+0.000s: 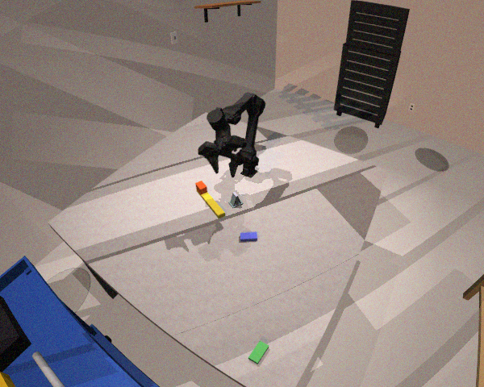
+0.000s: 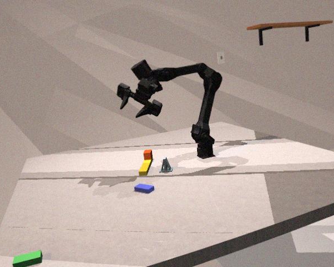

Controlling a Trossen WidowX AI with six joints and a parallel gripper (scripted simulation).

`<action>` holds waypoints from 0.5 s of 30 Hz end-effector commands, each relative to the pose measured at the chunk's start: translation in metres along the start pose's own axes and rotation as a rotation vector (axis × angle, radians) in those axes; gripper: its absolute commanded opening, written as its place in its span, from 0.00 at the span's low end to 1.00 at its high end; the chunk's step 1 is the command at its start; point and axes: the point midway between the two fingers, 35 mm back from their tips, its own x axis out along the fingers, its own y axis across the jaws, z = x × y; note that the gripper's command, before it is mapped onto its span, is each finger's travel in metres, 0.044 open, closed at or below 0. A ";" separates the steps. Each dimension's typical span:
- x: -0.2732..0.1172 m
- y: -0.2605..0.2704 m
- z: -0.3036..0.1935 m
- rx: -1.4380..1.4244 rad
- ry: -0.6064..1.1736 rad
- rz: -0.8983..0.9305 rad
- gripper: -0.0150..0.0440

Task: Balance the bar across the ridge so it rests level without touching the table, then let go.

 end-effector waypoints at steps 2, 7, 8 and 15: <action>0.008 0.002 -0.041 0.028 0.179 0.055 0.79; 0.009 0.009 -0.082 0.056 0.358 0.132 0.79; 0.008 0.011 -0.089 0.061 0.392 0.150 0.79; -0.004 0.026 -0.140 0.091 0.626 0.296 0.79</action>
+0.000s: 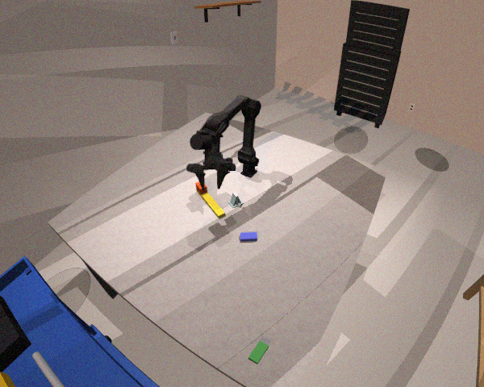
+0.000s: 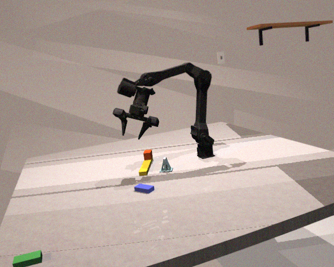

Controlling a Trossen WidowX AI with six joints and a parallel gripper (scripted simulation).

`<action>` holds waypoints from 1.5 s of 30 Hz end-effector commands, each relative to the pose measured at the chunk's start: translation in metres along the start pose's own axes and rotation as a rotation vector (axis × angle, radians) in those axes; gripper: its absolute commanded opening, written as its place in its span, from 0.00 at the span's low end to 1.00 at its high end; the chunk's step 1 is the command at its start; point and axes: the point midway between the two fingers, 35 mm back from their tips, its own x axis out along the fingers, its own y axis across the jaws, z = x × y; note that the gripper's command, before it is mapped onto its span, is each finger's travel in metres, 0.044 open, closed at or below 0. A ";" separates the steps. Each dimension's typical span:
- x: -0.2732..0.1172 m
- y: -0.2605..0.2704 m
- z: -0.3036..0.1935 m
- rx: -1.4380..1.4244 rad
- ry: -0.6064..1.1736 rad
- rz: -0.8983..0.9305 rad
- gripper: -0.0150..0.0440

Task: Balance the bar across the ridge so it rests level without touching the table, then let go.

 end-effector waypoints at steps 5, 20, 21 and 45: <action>0.010 0.015 -0.054 0.000 0.252 0.181 0.79; 0.022 0.032 -0.094 -0.010 0.408 0.335 0.79; 0.028 0.034 -0.097 -0.010 0.408 0.335 0.79; 0.087 0.058 -0.125 -0.010 0.408 0.335 0.79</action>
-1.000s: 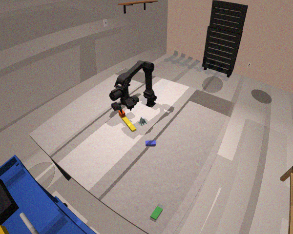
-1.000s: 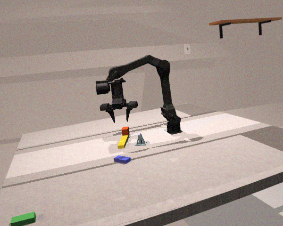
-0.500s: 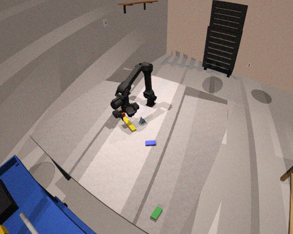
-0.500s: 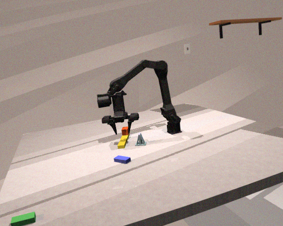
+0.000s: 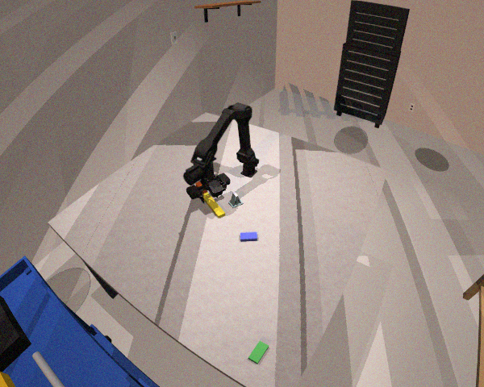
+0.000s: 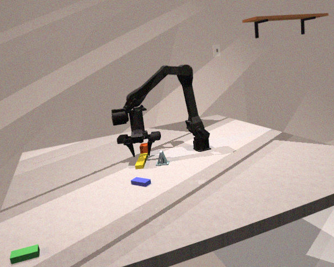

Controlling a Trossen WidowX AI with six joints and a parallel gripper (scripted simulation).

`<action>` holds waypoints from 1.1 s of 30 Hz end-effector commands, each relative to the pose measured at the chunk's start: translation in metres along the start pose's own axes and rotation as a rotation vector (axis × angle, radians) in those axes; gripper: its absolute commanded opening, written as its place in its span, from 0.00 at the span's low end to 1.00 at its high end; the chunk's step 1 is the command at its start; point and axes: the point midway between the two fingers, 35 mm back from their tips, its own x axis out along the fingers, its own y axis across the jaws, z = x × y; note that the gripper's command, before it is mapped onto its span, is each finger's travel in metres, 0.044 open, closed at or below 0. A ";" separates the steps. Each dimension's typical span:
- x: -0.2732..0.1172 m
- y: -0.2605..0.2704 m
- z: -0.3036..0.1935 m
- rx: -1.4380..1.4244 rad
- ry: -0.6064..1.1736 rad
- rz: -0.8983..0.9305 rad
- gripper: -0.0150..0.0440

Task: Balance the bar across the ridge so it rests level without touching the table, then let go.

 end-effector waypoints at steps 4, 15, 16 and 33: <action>0.013 0.001 -0.001 -0.006 0.004 0.004 0.79; 0.017 0.001 -0.001 -0.006 0.004 0.004 0.79; 0.017 0.001 -0.001 -0.006 0.004 0.004 0.79; 0.016 0.002 -0.001 0.000 0.002 0.006 0.46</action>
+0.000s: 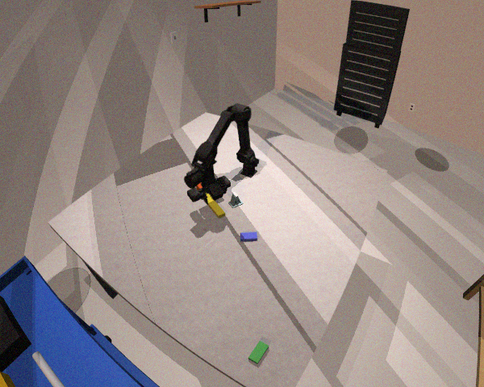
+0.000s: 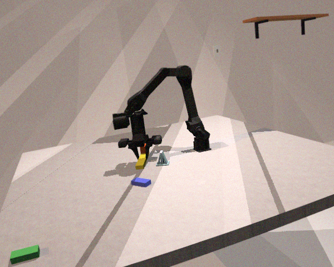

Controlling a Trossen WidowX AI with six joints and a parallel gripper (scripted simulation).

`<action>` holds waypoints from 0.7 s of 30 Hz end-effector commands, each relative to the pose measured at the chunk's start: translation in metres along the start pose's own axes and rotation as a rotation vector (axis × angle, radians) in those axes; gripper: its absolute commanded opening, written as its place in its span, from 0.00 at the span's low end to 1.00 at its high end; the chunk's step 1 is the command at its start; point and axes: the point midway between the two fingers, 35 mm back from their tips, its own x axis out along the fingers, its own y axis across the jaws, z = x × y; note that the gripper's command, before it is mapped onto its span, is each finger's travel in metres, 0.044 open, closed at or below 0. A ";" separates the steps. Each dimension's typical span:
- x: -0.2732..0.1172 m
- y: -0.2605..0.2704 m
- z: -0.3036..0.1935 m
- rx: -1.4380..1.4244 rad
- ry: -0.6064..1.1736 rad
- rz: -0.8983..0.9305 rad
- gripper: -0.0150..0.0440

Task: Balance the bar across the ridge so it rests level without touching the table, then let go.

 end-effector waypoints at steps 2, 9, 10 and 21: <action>0.000 0.000 0.000 0.000 0.000 0.000 0.44; -0.011 -0.002 0.001 -0.001 0.000 0.000 0.25; -0.014 -0.002 0.001 -0.001 0.000 -0.001 0.25; -0.042 -0.005 0.002 -0.002 0.001 -0.001 0.25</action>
